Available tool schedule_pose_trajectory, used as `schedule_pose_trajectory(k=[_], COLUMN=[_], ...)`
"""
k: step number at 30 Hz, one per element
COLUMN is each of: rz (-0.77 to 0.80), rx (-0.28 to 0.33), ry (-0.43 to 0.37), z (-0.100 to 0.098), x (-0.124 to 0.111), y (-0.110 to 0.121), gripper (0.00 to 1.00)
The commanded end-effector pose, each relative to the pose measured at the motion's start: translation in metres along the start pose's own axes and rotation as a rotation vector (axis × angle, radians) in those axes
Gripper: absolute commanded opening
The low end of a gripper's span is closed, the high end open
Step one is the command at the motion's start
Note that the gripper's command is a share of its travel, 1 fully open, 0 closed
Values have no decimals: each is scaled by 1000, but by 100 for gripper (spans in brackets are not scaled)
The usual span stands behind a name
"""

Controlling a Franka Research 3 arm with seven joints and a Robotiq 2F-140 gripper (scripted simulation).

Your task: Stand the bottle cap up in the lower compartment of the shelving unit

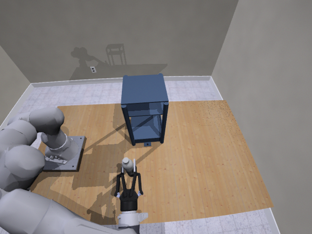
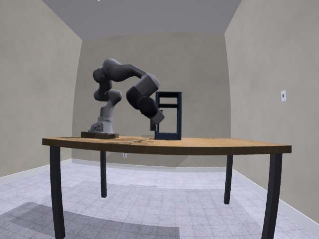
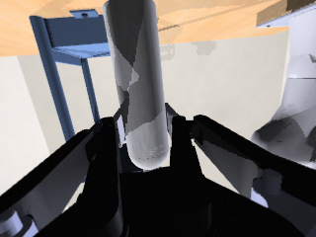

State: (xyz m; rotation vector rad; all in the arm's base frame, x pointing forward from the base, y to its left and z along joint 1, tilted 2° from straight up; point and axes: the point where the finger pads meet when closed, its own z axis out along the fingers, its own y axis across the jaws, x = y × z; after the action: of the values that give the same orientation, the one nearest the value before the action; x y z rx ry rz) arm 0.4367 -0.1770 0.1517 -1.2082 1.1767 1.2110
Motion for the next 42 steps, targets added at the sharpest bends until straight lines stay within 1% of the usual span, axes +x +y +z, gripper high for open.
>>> schedule_pose_trajectory(k=[1,12,19,27,29,42], rz=[2,2,2,2,2,2], rx=[-2,-2,-2,-2,-2,-2], ry=[-6,-6,-6,-6,-6,-6], z=[1,4,12,27,27,64], x=[-4,-4,-4,-4,-4,-4], y=[0,0,0,0,0,0], gripper=[0,0,0,0,0,0])
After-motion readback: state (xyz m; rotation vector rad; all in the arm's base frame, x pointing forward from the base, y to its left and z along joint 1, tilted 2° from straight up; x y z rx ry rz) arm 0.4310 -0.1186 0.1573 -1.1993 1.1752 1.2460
